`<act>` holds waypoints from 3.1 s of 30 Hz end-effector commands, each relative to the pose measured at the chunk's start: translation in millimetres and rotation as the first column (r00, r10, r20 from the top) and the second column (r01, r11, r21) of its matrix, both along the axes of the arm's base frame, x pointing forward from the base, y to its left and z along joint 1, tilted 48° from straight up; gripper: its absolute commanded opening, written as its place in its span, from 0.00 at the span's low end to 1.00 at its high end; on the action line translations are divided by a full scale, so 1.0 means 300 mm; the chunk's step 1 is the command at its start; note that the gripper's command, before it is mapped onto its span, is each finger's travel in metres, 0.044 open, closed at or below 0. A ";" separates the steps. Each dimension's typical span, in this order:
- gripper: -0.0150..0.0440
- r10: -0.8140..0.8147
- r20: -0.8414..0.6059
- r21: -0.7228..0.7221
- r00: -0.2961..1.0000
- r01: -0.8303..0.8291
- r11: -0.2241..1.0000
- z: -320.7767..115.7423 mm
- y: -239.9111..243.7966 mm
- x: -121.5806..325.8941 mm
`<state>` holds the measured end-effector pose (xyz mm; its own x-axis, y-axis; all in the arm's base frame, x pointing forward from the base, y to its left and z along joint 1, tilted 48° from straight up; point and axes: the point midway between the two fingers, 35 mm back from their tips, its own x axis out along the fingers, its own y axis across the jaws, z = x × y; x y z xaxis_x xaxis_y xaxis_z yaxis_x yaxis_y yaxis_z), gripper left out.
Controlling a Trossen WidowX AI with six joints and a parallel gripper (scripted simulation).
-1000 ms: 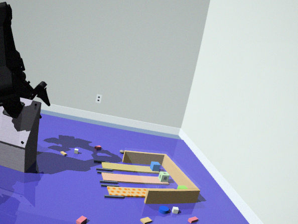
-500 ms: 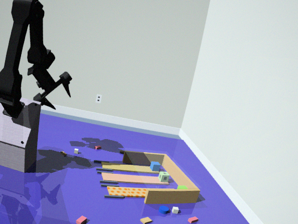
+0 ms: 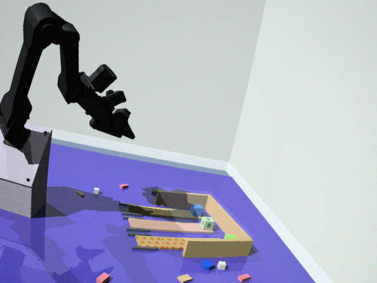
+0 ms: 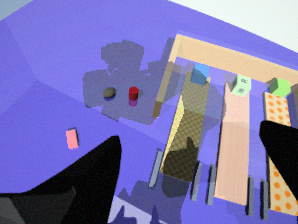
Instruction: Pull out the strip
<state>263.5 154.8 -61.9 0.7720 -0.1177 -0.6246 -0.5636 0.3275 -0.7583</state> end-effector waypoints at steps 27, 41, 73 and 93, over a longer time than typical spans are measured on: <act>0.35 -0.626 -0.042 0.023 0.779 0.627 0.779 0.003 -0.341 0.362; 0.25 -0.845 -0.166 -0.315 0.509 0.784 0.535 -0.026 -0.517 0.429; 0.25 -0.844 -0.167 -0.315 0.509 0.784 0.535 -0.121 -0.612 0.439; 0.25 -0.845 -0.164 -0.317 0.509 0.784 0.534 -0.190 -0.685 0.436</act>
<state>398.0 -48.0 -113.9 0.0858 -0.7300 -0.6781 -0.2877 0.6334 -0.7183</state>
